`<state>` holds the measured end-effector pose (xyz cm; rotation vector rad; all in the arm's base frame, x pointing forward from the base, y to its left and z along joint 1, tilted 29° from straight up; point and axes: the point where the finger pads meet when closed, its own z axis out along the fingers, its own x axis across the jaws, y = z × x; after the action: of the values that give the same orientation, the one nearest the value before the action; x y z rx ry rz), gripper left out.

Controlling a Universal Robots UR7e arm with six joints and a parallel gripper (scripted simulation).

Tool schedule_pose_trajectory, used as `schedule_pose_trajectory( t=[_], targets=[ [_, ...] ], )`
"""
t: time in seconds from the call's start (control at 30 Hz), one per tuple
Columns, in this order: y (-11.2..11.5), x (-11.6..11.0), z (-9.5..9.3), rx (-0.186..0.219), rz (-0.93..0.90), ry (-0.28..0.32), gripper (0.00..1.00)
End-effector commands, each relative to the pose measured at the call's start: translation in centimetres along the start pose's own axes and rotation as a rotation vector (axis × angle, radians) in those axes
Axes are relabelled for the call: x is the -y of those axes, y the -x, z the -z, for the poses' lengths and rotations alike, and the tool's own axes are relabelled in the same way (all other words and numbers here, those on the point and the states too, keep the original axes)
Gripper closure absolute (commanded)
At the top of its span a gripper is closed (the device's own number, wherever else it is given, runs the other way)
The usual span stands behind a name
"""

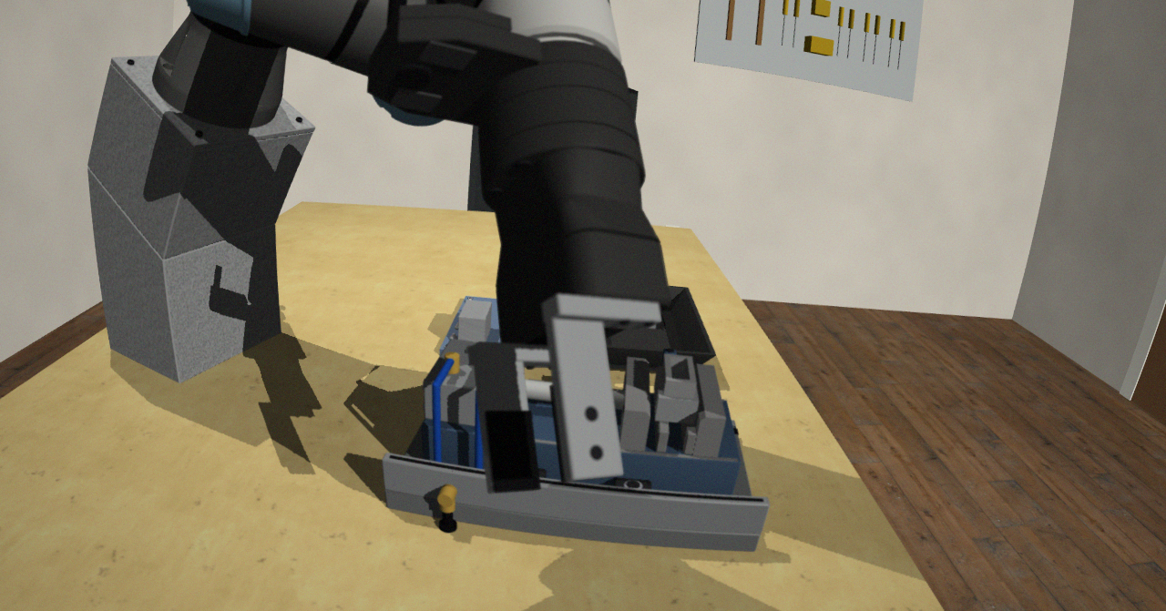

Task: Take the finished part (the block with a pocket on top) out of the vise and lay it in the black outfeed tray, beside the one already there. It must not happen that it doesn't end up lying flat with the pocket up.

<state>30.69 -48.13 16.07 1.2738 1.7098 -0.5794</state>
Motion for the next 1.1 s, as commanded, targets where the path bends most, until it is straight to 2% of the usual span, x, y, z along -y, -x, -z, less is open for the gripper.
schedule_pose_trajectory(
  t=[0.0,0.7,0.83,1.03,1.07],
  targets=[
    [0.1,0.0,0.0,0.001,0.0,0.0,0.0],
    [0.0,-0.3,0.0,-0.006,0.009,0.004,0.0],
    [-0.4,-1.6,0.1,-0.035,0.044,0.022,0.0],
    [-1.9,-5.7,0.9,-0.126,0.164,0.085,0.0],
    [-1.9,-5.7,0.9,-0.126,0.164,0.085,0.0]
  ],
)
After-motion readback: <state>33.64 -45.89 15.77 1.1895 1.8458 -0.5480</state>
